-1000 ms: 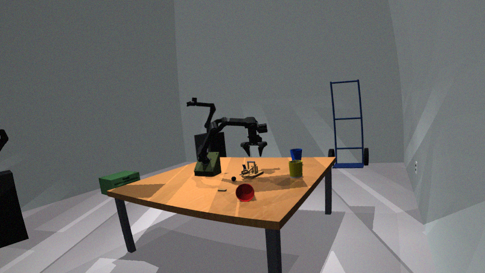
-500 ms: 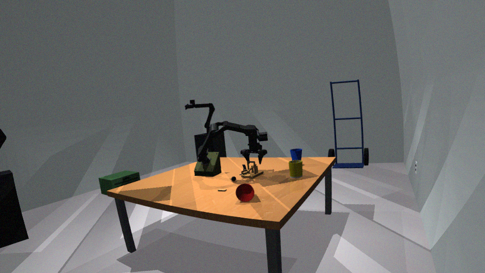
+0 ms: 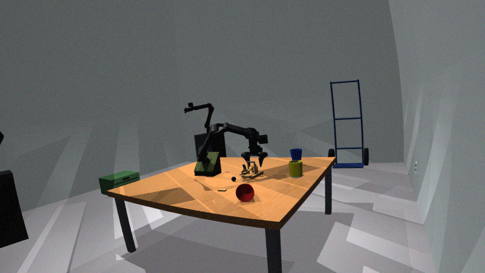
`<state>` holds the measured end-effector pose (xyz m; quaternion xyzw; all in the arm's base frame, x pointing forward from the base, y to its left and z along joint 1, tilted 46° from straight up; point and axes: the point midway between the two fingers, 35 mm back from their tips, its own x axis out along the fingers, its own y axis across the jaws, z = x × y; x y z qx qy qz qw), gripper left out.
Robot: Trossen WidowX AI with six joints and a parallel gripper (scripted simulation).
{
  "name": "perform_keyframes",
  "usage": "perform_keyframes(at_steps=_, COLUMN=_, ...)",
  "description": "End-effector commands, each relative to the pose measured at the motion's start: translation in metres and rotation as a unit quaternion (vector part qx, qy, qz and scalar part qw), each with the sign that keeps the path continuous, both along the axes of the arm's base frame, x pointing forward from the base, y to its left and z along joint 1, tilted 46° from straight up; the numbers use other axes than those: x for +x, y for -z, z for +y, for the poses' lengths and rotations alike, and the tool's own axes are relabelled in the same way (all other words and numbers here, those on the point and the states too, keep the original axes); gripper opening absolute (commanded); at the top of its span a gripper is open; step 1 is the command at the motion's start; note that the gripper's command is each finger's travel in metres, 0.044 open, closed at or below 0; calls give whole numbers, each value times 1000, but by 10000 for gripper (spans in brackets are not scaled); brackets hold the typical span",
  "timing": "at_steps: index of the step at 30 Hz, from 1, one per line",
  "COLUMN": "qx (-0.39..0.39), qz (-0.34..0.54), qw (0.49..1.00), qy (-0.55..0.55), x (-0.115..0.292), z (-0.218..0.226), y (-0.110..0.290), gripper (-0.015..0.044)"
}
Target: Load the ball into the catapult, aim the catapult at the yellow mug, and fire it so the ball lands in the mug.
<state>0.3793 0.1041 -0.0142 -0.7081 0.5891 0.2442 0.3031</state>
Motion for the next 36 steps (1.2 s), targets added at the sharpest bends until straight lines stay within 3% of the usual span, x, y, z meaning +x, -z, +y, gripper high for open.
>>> perform_keyframes(at_steps=1, qx=-3, qz=2, qw=1000, qy=-3, x=1, z=-4, y=4, gripper=440)
perform_keyframes(at_steps=16, qx=-4, qz=1, qw=1000, qy=-3, x=4, z=-20, y=20, gripper=440)
perform_keyframes(at_steps=27, qx=-1, qz=0, qw=1000, qy=0, x=4, z=-18, y=18, gripper=151)
perform_keyframes(at_steps=33, qx=-1, qz=0, qw=1000, qy=0, x=4, z=-18, y=18, gripper=111)
perform_keyframes(at_steps=36, qx=0, qz=1, qw=1000, qy=0, x=0, z=-1, y=1, gripper=32)
